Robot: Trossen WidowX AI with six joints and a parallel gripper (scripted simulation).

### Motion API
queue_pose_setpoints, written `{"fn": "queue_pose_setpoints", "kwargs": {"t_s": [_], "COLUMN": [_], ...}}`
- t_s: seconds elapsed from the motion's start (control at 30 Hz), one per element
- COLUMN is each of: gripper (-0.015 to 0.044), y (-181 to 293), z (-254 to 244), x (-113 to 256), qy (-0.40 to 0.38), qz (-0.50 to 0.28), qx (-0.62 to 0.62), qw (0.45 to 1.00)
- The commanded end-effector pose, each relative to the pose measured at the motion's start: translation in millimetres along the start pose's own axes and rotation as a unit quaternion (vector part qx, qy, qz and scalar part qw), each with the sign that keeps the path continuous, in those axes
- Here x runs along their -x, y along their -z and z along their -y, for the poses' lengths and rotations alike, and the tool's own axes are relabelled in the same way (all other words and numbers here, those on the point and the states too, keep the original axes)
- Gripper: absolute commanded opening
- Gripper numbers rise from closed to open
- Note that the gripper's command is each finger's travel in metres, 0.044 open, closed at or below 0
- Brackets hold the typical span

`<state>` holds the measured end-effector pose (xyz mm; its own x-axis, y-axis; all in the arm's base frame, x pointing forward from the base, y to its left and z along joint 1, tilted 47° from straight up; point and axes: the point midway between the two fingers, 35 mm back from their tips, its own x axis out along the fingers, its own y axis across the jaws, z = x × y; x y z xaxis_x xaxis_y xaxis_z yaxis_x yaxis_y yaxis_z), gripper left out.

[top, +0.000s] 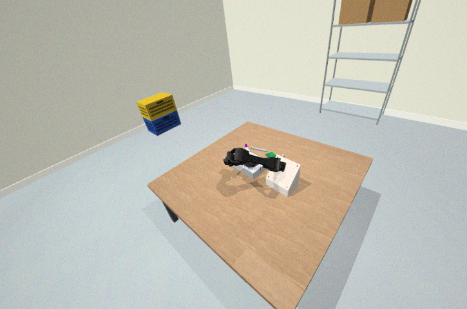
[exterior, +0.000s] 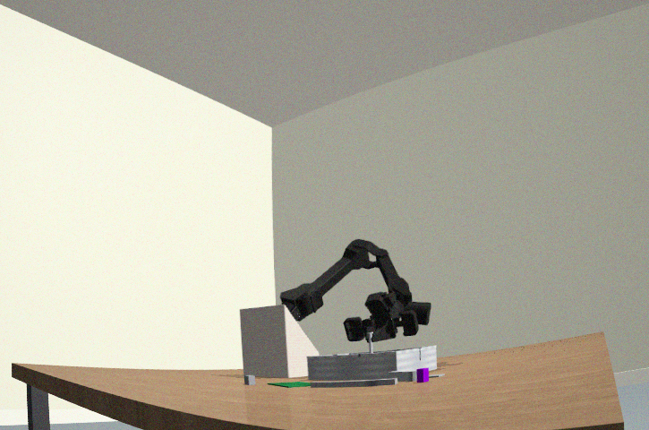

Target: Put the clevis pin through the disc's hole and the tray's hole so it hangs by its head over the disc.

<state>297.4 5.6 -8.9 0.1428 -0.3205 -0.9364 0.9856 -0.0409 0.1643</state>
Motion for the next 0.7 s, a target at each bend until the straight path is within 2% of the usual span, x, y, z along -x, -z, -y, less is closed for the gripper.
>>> {"fn": "queue_pose_setpoints", "kwargs": {"t_s": [0.0,0.67], "gripper": [0.0,0.0], "y": [0.5,0.3], "z": [-2.8,-7.5], "x": [0.3,-0.1], "qy": [-0.001,-0.002], "qz": [-0.002,-0.002], "qx": [0.001,0.001], "qw": [1.0,1.0]}}
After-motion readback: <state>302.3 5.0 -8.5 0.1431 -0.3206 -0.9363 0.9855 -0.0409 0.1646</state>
